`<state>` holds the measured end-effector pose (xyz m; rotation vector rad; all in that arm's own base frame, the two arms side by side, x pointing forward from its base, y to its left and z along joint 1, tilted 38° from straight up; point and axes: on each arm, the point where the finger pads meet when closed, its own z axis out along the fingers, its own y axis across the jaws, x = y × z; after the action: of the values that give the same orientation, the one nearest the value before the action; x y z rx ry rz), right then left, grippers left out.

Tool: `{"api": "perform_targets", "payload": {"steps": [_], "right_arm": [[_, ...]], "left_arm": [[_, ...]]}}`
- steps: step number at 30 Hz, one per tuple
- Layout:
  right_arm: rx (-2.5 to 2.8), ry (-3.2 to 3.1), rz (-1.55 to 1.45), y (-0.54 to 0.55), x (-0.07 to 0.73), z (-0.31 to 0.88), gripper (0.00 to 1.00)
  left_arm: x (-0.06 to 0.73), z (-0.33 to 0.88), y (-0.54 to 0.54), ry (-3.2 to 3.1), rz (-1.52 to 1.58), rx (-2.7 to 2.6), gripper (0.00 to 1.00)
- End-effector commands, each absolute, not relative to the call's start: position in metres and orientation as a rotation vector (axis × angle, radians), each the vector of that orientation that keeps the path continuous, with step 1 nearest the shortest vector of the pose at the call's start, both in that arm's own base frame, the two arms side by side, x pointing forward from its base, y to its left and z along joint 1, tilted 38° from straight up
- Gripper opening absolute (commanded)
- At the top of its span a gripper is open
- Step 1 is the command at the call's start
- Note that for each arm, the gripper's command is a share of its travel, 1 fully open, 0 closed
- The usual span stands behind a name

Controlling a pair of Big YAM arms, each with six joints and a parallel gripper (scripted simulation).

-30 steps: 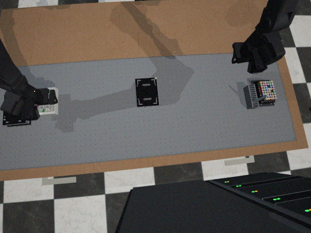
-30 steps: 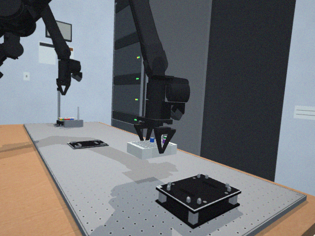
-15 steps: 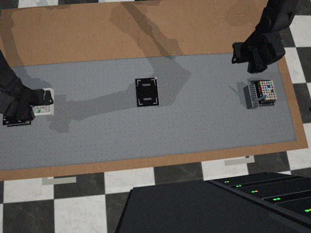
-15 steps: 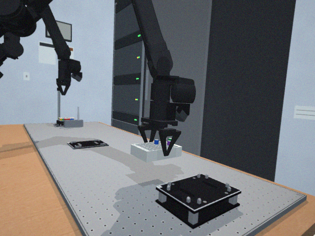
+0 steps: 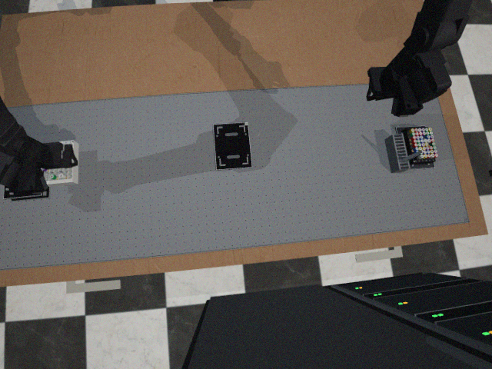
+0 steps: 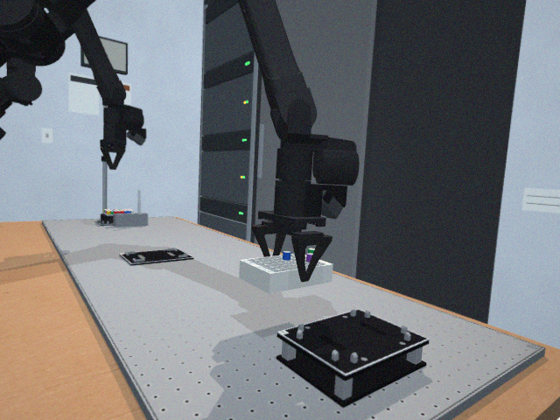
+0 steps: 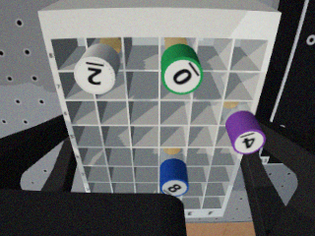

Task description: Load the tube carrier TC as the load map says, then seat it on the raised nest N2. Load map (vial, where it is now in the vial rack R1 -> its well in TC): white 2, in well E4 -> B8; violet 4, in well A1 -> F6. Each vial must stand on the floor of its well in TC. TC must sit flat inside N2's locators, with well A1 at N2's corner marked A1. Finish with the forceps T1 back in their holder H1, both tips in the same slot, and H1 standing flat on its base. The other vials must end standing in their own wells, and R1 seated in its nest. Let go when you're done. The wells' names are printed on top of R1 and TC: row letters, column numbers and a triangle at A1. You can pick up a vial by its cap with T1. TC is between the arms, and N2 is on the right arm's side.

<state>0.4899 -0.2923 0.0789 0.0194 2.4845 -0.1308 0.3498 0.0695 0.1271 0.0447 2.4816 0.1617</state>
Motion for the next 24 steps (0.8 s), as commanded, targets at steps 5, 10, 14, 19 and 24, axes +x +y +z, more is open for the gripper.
{"api": "perform_targets", "payload": {"steps": [5,10,14,19,24], "right_arm": [[0.023,2.479,-0.150,-0.320,0.491,0.088,0.00],[0.014,2.444,-0.181,-0.326,0.492,0.112,0.00],[0.023,2.479,-0.151,-0.332,0.490,0.089,0.00],[0.020,2.464,-0.164,-0.341,0.490,0.100,0.00],[0.024,2.478,-0.152,-0.348,0.490,0.091,0.00]], "left_arm": [[0.355,0.137,0.070,2.462,0.167,0.039,0.25],[0.355,0.137,0.070,2.462,0.167,0.039,0.25],[0.355,0.137,0.070,2.462,0.167,0.039,0.25],[0.355,0.137,0.070,2.462,0.167,0.039,0.25],[0.355,0.137,0.070,2.462,0.167,0.039,0.25]]}}
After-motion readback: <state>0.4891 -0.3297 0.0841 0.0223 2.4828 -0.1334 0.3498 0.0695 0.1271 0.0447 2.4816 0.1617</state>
